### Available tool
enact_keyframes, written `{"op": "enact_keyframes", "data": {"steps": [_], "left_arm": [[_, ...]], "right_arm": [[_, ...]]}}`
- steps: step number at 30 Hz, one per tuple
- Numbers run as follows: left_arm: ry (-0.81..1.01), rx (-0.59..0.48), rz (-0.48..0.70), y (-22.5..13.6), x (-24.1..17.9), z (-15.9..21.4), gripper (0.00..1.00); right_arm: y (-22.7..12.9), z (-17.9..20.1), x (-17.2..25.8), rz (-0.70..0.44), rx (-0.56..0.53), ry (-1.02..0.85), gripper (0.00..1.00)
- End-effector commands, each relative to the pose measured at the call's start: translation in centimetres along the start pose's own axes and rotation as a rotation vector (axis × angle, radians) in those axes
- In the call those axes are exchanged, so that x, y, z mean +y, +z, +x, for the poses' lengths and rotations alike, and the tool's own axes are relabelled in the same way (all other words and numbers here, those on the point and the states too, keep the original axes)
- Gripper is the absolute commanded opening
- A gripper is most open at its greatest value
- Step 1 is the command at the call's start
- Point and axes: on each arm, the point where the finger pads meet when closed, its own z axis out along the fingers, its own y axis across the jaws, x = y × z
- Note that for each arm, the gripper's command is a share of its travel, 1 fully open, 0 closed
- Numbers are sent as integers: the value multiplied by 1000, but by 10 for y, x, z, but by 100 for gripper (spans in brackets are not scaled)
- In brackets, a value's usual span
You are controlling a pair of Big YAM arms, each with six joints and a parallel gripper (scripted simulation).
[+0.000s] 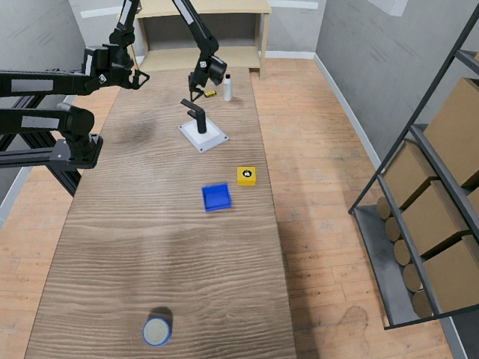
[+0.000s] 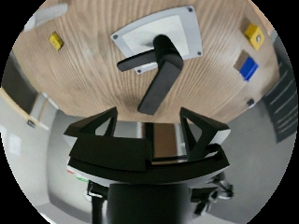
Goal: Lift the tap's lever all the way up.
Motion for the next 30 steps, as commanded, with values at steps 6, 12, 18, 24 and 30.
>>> {"op": "enact_keyframes", "data": {"steps": [6, 12, 18, 24, 30], "left_arm": [[-474, -31, 163, -7, 14, -14, 100], [-815, -20, 329, -8, 26, -21, 100], [-961, -20, 423, -8, 29, -22, 100], [-964, -20, 435, -3, 30, -25, 100], [-950, -25, 438, -5, 29, -27, 100]], "right_arm": [[0, -33, -8, 36, -98, 41, 100], [0, -38, -10, 46, -118, 47, 100], [0, -38, -10, 47, -121, 48, 100], [0, -38, -10, 47, -121, 48, 100], [0, -36, -9, 44, -109, 44, 100]]}}
